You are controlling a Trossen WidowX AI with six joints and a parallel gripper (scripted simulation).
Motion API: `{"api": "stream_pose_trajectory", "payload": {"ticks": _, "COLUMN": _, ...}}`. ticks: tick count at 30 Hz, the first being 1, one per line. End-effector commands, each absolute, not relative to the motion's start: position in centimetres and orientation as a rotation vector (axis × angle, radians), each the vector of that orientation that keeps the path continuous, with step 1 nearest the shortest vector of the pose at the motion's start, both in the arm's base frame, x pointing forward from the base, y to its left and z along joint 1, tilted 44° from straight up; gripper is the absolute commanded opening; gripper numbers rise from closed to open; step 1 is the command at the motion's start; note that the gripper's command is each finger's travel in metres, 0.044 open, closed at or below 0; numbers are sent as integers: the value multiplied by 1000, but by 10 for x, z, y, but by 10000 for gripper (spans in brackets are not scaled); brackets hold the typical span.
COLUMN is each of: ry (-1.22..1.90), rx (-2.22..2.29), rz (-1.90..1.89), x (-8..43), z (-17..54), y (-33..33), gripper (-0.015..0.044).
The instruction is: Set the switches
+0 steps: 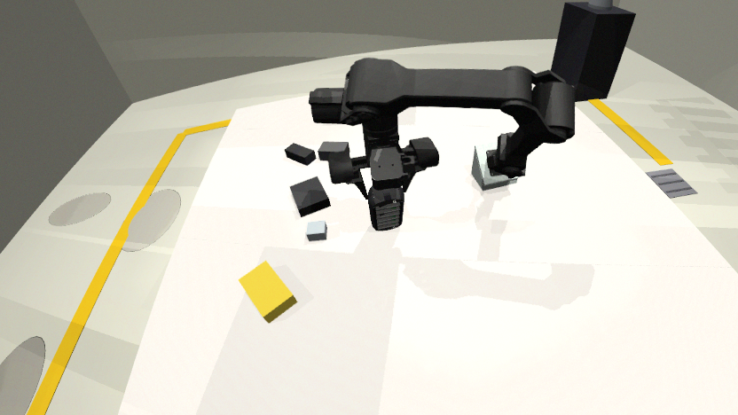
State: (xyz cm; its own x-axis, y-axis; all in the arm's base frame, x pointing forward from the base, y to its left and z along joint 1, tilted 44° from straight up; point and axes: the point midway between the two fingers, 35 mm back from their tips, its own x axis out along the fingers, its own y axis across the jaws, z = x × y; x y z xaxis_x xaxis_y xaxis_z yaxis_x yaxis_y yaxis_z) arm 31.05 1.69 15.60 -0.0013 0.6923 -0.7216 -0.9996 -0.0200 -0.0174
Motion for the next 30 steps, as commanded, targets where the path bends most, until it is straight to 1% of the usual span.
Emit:
{"api": "stream_pose_trajectory", "payload": {"ticks": 1, "ry": 628, "rx": -646, "rz": 1503, "x": 310, "z": 148, "y": 15, "gripper": 338}}
{"api": "stream_pose_trajectory", "payload": {"ticks": 30, "ry": 628, "rx": -647, "rz": 1503, "x": 311, "z": 135, "y": -2, "gripper": 337}}
